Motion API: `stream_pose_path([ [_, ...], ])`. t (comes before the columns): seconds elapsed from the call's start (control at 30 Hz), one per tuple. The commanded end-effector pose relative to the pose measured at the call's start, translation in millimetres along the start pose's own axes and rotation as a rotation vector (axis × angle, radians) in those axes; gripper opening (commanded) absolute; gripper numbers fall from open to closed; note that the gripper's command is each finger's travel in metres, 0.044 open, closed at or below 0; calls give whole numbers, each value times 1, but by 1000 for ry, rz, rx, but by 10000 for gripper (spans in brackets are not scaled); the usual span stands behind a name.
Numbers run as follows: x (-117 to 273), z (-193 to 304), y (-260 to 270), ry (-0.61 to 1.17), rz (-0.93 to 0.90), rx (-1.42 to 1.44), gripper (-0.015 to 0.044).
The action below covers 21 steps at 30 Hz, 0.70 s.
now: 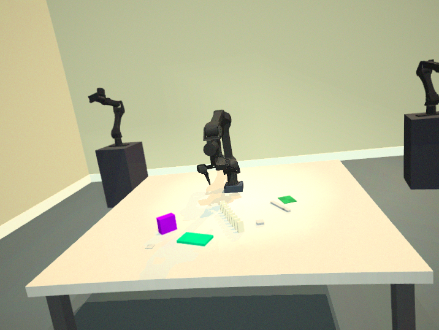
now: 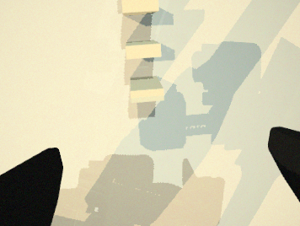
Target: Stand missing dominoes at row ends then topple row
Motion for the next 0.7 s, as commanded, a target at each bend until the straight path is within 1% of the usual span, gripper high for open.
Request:
stream_pose_path([
  [0.0, 22, 5, 2, 2, -1, -2, 440],
  [0.07, 22, 5, 2, 2, -1, -2, 440],
  [0.13, 20, 6, 1, 2, -1, -65, 387],
  [0.6, -36, 39, -2, 8, 3, -1428, 20],
  [0.63, -39, 41, -2, 8, 4, -1507, 0],
  [0.67, -41, 43, -2, 9, 4, -1554, 0],
])
Point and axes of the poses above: the point midway between the two fingers, 35 mm back from their tips, its own x axis back along the fingers, its own y axis across the jaws, z = x × y, the point moved 2 cm from there along x, back along the fingers, and after that the axes turned 5 degrees about -x, right-handed, at the moved point
